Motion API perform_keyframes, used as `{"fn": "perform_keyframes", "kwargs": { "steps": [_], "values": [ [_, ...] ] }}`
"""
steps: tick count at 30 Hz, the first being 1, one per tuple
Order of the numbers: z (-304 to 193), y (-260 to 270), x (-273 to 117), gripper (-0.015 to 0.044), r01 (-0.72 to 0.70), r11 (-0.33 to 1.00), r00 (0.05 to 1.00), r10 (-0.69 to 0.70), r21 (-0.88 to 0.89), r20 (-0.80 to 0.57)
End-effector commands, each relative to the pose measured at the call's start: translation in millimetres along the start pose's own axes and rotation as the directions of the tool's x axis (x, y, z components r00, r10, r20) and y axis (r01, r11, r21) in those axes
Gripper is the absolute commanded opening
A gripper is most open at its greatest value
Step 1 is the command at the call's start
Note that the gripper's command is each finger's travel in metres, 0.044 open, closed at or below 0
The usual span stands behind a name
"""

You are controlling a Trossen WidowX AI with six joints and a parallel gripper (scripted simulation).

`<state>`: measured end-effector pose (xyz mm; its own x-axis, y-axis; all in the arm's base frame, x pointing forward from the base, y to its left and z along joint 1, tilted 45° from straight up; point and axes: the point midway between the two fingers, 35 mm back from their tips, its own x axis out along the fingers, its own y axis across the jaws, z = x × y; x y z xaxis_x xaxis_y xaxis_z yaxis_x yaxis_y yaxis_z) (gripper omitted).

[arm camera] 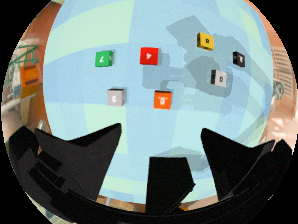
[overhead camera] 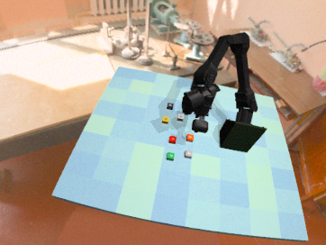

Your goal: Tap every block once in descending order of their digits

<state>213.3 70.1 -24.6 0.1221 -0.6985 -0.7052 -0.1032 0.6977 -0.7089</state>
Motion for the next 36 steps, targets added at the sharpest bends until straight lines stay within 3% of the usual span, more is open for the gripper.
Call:
{"fn": "perform_keyframes", "kwargs": {
  "steps": [1, 9, 32, 36],
  "values": [
    [-0.4, 2.8, 0.0, 0.0400, -0.005, 1.000, 1.000, 0.005, 0.003, -0.003],
    [7.3, 81.6, -1.3, 0.0400, -0.010, 1.000, 1.000, 0.010, 0.005, -0.002],
    [7.4, 83.5, -1.1, 0.0400, -0.010, 1.000, 1.000, 0.010, 0.005, -0.002],
    [30.2, 96.4, -2.4, 0.0400, -0.013, 1.000, 1.000, 0.013, 0.009, -0.002]
  ]
}}
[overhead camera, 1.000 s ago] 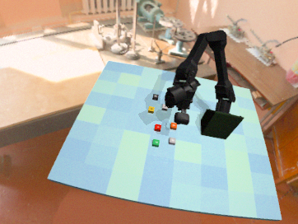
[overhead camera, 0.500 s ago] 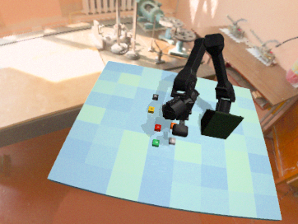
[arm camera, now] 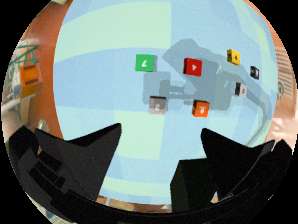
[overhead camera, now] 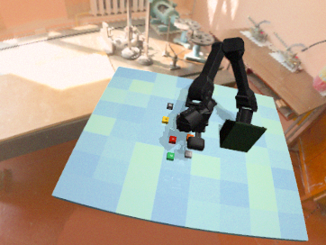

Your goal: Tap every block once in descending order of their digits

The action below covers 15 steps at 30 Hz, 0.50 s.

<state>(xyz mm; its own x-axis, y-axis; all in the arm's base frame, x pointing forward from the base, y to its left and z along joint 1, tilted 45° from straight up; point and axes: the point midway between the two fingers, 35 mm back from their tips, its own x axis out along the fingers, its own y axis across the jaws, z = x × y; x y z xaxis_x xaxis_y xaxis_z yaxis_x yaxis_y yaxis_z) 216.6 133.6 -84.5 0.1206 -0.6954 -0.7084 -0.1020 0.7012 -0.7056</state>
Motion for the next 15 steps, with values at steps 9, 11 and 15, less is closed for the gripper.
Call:
{"fn": "perform_keyframes", "kwargs": {
  "steps": [9, 11, 15],
  "values": [
    [72.9, 38.3, -0.6, 0.0400, -0.007, 1.000, 1.000, 0.007, 0.007, 0.003],
    [72.9, 38.3, -0.6, 0.0400, -0.007, 1.000, 1.000, 0.007, 0.007, 0.003],
    [72.9, 38.3, -0.6, 0.0400, -0.007, 1.000, 1.000, 0.007, 0.007, 0.003]
  ]
}}
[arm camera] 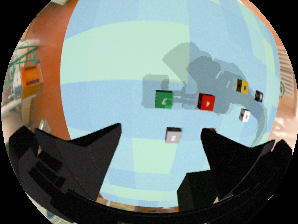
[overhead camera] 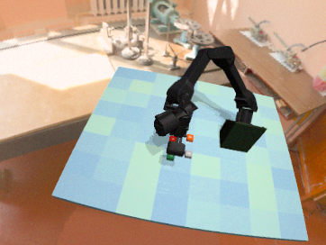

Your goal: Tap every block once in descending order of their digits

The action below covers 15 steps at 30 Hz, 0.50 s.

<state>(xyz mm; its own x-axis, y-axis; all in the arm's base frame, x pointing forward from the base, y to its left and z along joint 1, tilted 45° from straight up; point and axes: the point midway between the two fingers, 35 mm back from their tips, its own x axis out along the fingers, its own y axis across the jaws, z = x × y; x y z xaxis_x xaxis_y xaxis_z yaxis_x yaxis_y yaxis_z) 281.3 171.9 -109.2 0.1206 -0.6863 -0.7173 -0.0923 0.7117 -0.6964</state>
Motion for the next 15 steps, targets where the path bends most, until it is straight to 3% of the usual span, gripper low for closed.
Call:
{"fn": "perform_keyframes", "kwargs": {
  "steps": [1, 15],
  "values": [
    [3.4, 0.5, 0.8, 0.0400, 0.006, 1.000, 1.000, -0.006, -0.004, 0.002],
    [6.0, -9.7, 0.2, 0.0400, 0.005, 1.000, 1.000, -0.005, -0.005, 0.002]
  ]
}}
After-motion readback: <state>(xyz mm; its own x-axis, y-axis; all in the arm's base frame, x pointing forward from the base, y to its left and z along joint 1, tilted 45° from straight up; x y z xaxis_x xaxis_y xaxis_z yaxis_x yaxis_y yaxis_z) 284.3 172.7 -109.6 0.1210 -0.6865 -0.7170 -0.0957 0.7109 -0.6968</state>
